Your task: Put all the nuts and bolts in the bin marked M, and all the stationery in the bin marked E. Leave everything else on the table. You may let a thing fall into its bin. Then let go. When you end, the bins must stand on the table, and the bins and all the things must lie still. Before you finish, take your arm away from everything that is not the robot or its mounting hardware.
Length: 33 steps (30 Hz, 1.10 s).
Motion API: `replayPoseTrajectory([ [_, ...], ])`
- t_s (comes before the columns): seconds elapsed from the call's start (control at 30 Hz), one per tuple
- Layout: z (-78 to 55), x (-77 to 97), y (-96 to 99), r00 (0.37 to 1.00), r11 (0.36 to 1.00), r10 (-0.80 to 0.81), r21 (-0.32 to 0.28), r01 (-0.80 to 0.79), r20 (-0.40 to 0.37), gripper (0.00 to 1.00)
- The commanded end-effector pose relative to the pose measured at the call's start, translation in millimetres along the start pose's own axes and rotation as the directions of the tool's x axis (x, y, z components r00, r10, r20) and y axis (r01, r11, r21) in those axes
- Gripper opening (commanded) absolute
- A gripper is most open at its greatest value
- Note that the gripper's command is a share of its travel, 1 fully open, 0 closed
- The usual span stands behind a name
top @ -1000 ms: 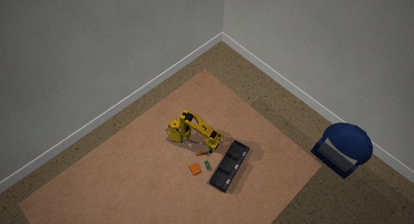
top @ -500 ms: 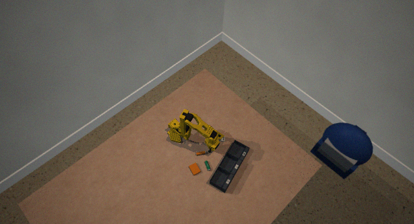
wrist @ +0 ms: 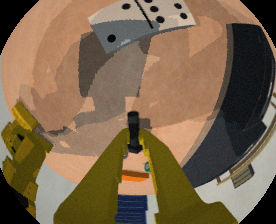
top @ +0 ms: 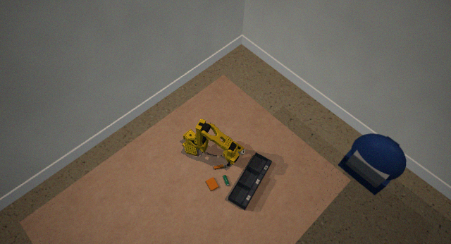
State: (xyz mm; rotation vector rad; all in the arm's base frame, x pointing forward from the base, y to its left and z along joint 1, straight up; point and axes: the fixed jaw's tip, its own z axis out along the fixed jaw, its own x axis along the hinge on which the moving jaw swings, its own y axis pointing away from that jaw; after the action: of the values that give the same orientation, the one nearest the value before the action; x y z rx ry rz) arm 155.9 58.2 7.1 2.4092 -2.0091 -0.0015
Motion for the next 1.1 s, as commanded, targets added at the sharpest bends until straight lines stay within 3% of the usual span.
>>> replayPoseTrajectory([
  [0.0,-1.5,0.9,-2.7,1.0,1.0,0.003,0.019,-0.003,0.005,0.0],
  [0.3,-5.4,0.8,-3.7,1.0,1.0,0.003,0.019,-0.003,0.005,0.0],
  [0.87,-43.0,0.9,-6.8,1.0,1.0,0.003,0.019,-0.003,0.005,0.0],
  [1.07,-48.8,1.1,-6.3,1.0,1.0,0.003,0.019,-0.003,0.005,0.0],
])
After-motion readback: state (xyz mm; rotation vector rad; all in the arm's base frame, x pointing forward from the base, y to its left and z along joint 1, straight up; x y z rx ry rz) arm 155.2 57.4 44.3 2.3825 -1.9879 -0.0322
